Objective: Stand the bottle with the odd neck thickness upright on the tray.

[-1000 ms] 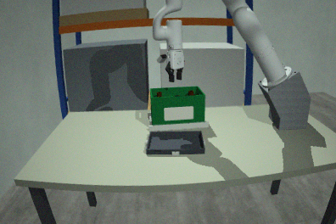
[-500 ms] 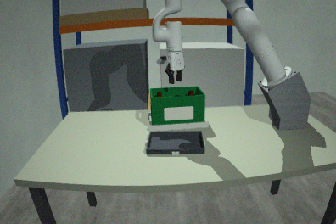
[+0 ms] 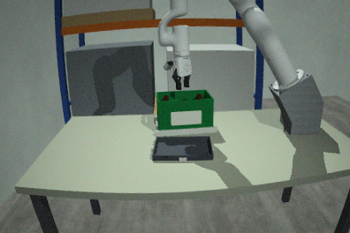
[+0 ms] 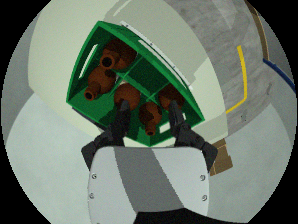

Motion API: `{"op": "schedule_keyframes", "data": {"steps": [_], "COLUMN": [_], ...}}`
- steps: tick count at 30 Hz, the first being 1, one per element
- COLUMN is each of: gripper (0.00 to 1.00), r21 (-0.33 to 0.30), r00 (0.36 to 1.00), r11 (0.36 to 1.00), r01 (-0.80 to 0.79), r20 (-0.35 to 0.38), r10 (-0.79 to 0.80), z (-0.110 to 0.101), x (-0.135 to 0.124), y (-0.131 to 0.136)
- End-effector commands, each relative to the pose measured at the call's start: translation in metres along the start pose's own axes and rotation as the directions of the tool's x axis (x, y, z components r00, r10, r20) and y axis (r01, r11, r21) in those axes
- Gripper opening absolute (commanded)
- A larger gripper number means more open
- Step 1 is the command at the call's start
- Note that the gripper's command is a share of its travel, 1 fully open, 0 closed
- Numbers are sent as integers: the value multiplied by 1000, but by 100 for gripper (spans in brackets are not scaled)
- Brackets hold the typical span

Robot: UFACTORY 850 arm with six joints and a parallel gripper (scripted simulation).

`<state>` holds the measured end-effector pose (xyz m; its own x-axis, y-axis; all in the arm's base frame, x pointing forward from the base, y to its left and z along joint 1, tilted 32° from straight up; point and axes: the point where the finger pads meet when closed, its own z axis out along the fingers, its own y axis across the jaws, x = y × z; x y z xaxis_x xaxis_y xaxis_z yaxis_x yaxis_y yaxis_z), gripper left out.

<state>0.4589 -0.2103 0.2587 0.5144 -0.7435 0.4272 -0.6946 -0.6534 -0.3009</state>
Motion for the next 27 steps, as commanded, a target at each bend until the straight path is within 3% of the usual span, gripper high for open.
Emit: {"op": "schedule_keyframes", "data": {"steps": [1, 27], "gripper": [65, 65], "r21": [7, 7], "r00": [1000, 1000], "r11": [1000, 1000], "r01": [0, 0], "r20": [-11, -11], "r10": [0, 0], "z": [4, 16], "x": [1, 1], "y": [0, -1]}}
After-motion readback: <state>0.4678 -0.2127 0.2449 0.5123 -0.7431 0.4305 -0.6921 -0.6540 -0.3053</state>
